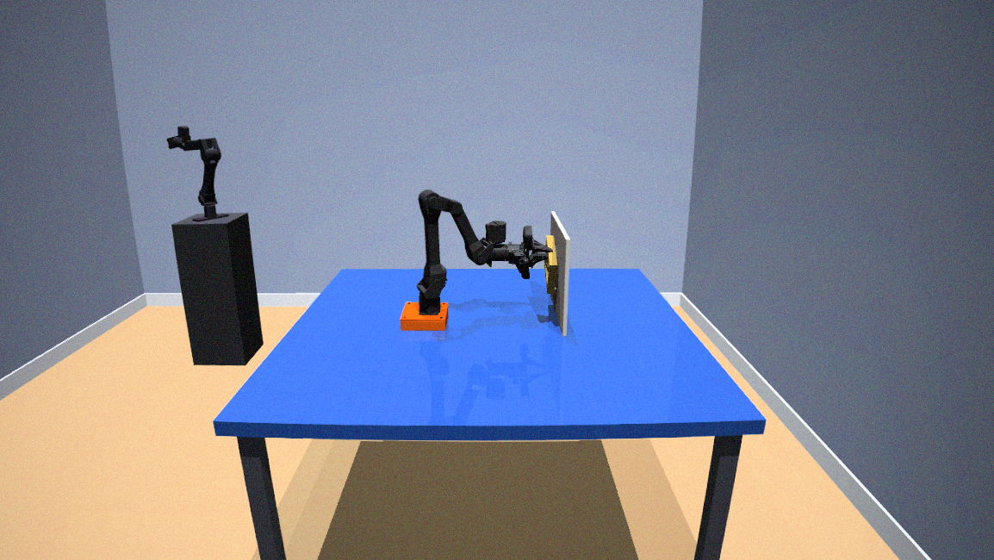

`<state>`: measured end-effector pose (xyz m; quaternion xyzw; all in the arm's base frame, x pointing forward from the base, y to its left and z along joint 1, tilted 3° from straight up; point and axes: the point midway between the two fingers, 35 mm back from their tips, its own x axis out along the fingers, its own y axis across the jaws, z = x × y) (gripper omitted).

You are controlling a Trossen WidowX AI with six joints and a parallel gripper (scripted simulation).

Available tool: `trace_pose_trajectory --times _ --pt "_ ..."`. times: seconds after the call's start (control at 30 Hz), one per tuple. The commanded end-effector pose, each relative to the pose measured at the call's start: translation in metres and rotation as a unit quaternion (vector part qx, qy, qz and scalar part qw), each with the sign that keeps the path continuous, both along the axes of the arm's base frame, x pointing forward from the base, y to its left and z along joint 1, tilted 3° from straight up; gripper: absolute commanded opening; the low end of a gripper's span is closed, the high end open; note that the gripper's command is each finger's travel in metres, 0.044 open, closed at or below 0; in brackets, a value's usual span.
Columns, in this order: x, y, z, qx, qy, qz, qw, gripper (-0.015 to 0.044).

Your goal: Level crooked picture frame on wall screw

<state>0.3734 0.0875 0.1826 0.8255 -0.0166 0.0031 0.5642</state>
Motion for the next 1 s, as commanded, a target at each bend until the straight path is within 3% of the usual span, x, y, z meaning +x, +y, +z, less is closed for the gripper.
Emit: trace_pose_trajectory --times 0.0,0.97 --pt "0.0006 0.0006 0.0029 0.004 -0.005 0.001 1.000 0.0000" --pt "0.0006 0.0032 0.0049 0.004 -0.005 0.001 1.000 0.0000"
